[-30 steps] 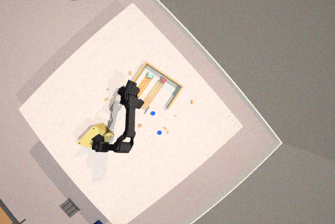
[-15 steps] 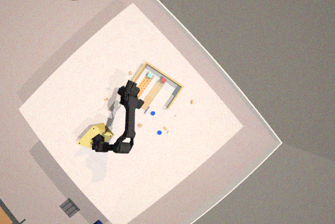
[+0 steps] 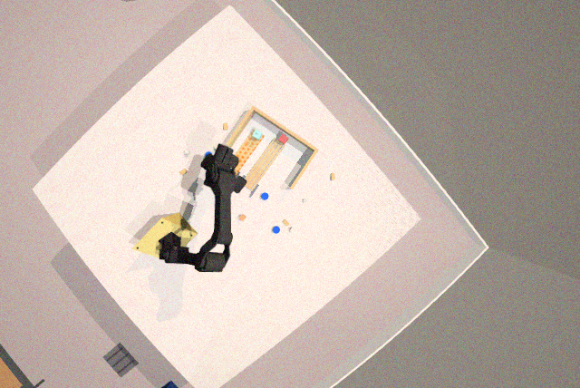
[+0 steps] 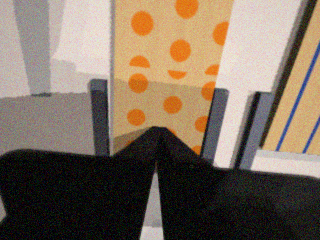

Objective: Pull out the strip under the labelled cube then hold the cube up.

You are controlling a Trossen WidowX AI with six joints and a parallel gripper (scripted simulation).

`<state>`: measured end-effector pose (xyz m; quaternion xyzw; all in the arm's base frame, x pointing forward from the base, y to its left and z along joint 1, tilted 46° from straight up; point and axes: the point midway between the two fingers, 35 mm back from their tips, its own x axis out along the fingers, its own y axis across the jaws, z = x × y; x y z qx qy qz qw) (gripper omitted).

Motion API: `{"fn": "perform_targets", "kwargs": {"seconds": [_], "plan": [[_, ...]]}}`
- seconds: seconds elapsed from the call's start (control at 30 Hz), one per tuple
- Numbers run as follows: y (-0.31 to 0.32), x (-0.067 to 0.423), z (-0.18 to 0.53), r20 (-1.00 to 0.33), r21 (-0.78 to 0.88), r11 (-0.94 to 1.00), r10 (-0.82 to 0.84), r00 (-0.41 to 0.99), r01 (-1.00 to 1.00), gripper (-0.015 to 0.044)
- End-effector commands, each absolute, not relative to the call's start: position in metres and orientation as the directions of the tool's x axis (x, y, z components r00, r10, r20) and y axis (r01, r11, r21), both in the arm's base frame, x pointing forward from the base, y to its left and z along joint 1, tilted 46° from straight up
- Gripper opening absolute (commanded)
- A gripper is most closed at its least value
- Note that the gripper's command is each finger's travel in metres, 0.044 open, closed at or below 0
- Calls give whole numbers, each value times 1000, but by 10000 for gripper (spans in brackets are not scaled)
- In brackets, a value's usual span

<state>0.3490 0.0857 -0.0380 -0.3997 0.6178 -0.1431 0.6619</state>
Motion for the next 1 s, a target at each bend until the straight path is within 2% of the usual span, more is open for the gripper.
{"fn": "perform_targets", "kwargs": {"seconds": [0.0,0.97], "plan": [[77,338,-41,-698,-709,634,-694,178,-310,0],[61,299,-37,-698,-709,633,-694,176,-312,0]]}}
